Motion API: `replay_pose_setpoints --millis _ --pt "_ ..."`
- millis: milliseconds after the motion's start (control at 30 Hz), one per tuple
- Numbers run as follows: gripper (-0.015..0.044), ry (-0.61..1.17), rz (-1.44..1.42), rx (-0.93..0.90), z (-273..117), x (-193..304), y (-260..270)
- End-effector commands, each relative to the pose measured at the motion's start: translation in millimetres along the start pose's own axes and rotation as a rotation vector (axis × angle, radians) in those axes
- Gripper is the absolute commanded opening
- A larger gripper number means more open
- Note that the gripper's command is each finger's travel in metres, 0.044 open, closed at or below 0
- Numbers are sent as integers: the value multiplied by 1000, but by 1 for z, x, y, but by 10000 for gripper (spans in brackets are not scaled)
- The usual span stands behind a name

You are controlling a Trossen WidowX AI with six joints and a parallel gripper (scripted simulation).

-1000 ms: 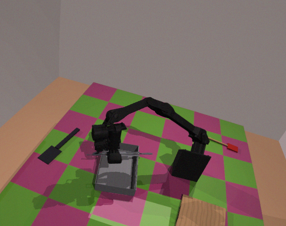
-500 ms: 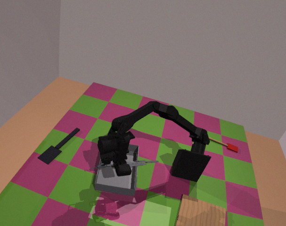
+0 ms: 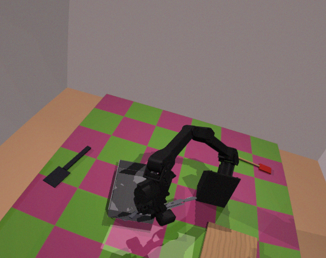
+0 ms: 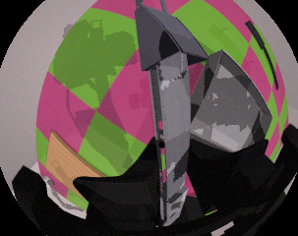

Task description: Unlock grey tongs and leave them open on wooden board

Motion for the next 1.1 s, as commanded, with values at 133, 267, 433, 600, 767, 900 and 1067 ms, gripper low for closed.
replay_pose_setpoints --millis 133,267,433,600,767,900,1067 --pt "-150 1 -99 -7 2 6 71" --pt "-150 3 -129 -7 4 9 91" --pt "-150 2 -145 -9 2 11 99" --pt "-150 -4 -214 -18 -5 20 129" --pt "-150 -6 -292 -26 -12 33 164" --pt "-150 -6 -344 -28 -15 46 190" --pt "-150 0 -423 -33 -18 63 222"
Point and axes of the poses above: the point midway between the two fingers, 35 mm back from their tips, its own z axis out along the fingers, its own y axis across the jaws, x = y × z, the point moved 10 cm from there along -z, back along the fingers, and after that the axes turned 14 degrees about -z, right-handed, at the moved point
